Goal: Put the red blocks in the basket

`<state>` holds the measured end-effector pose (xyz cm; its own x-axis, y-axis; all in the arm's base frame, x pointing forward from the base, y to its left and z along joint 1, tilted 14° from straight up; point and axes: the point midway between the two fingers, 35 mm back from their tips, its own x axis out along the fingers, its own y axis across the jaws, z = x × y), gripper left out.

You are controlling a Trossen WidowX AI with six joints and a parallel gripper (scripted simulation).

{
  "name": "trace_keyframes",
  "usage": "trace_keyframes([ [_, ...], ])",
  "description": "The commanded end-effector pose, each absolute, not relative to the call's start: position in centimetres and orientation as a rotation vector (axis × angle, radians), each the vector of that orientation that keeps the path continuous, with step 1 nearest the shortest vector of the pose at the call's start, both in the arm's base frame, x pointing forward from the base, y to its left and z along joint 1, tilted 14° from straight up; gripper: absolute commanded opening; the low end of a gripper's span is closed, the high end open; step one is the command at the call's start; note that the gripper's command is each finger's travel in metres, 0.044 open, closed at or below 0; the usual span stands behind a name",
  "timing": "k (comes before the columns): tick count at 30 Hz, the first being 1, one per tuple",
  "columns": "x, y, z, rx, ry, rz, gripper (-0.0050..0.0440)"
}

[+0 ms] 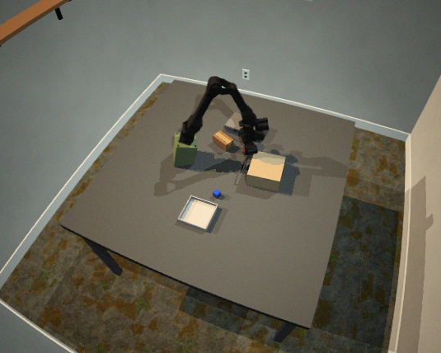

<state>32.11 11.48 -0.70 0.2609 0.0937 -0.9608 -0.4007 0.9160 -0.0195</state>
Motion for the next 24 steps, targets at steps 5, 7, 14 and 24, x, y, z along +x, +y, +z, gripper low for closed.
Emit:
trace_keyframes([
  [5, 31.6, 11.5, -1.8, -0.277, 1.3, 0.356, 0.0],
  [7, 31.6, 11.5, -1.8, -0.277, 1.3, 0.356, 0.0],
  [14, 31.6, 11.5, -1.8, -0.277, 1.3, 0.356, 0.0],
  [24, 31.1, 11.3, 0.0, -0.277, 1.3, 0.356, 0.0],
])
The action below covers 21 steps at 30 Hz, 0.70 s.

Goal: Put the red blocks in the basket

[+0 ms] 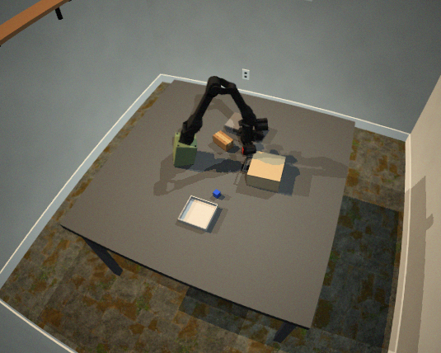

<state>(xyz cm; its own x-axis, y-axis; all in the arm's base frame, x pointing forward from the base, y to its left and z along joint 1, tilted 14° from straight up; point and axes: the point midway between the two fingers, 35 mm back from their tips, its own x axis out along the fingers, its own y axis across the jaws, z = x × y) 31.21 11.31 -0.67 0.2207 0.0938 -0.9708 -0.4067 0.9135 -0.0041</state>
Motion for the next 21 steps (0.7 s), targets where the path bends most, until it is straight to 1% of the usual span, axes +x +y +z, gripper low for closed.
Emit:
trace_keyframes([
  [1, 31.1, 11.3, 0.0, -0.277, 1.3, 0.356, 0.0],
  [7, 31.1, 11.3, 0.2, -0.277, 1.3, 0.356, 0.0],
  [16, 29.7, 10.7, 6.0, -0.277, 1.3, 0.356, 0.0],
  [18, 29.7, 10.7, 6.0, -0.277, 1.3, 0.356, 0.0],
  [21, 29.3, 10.5, 7.9, -0.277, 1.3, 0.356, 0.0],
])
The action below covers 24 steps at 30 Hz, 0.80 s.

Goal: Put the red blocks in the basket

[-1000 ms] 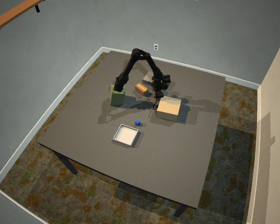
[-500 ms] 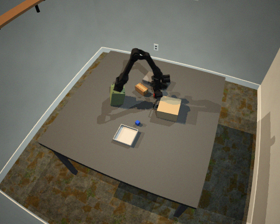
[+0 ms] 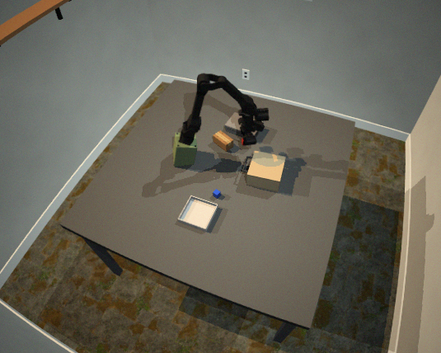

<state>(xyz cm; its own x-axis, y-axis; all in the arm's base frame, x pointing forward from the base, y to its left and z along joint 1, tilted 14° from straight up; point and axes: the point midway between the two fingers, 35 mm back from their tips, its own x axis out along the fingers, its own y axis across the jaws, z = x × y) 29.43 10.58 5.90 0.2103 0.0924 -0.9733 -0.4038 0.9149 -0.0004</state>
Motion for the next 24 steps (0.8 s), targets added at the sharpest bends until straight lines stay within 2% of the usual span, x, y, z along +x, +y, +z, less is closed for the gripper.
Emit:
trace_keyframes([
  [1, 29.1, 10.5, 8.6, -0.277, 1.3, 0.356, 0.0],
  [5, 28.6, 10.2, 11.0, -0.277, 1.3, 0.356, 0.0],
  [14, 28.6, 10.2, 11.0, -0.277, 1.3, 0.356, 0.0],
  [24, 31.3, 1.4, 10.8, 0.044, 1.339, 0.104, 0.0],
])
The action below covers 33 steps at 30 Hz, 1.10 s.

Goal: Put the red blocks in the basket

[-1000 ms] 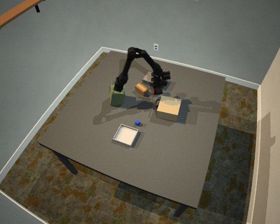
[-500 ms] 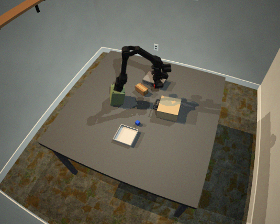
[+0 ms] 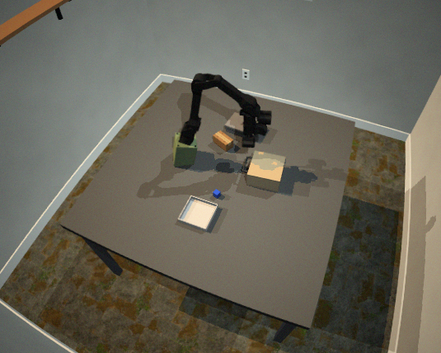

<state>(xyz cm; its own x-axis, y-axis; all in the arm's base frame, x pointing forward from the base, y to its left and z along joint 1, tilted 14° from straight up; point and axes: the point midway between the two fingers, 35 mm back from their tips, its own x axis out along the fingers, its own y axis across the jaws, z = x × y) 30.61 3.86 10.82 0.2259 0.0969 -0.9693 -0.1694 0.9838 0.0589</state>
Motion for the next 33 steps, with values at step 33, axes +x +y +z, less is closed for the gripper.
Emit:
trace_keyframes([
  [33, 25.7, -24.3, 6.8, 0.684, 1.313, -0.41, 0.0],
])
